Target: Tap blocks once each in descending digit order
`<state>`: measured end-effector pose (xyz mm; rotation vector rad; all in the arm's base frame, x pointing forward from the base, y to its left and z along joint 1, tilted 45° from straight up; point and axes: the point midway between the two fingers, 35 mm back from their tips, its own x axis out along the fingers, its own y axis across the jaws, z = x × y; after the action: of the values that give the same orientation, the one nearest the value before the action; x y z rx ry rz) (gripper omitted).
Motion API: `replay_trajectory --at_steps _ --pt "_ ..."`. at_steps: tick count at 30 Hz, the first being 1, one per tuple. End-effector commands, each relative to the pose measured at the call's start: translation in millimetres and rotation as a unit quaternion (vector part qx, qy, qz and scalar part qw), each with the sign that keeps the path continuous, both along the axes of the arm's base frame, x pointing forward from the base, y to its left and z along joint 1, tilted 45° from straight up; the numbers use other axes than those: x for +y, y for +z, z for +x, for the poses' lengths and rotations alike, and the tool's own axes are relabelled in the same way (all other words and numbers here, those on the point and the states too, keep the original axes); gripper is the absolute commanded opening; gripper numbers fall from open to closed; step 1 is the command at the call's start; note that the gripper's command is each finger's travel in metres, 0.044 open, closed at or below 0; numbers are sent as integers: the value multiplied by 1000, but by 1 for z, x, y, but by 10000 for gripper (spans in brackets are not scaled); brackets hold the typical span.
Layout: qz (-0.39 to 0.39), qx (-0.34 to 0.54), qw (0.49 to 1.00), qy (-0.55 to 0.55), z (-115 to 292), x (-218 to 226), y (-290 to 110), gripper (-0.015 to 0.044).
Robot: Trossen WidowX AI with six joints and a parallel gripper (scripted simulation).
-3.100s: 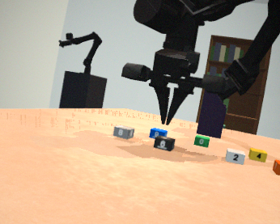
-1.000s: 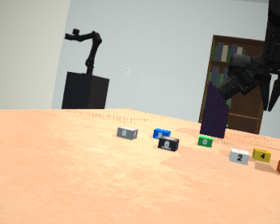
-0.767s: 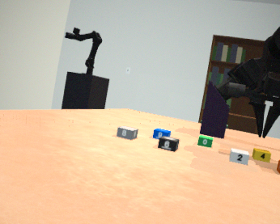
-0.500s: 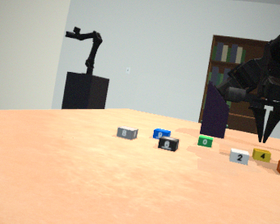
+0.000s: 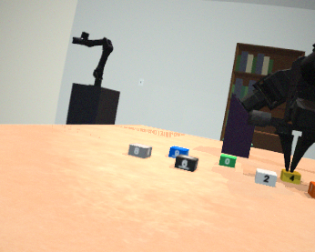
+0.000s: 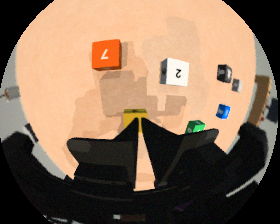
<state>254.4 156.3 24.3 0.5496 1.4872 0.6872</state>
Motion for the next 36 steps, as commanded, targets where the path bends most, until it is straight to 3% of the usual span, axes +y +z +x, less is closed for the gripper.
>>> replay_trajectory --at_steps 1,9,14,18,26,30,36 --pt "0 0 1000 0 0 -2 1 20" --pt "-3 4 1000 -1 2 -28 25 20" --pt "-4 4 1000 -1 4 -76 74 20" --pt "-3 4 1000 -1 3 -78 76 20" --pt "-4 3 1000 -1 62 -107 44 20" --pt "-4 2 1000 -1 68 -110 40 20" --pt "-4 2 1000 -1 66 -60 -10 20"
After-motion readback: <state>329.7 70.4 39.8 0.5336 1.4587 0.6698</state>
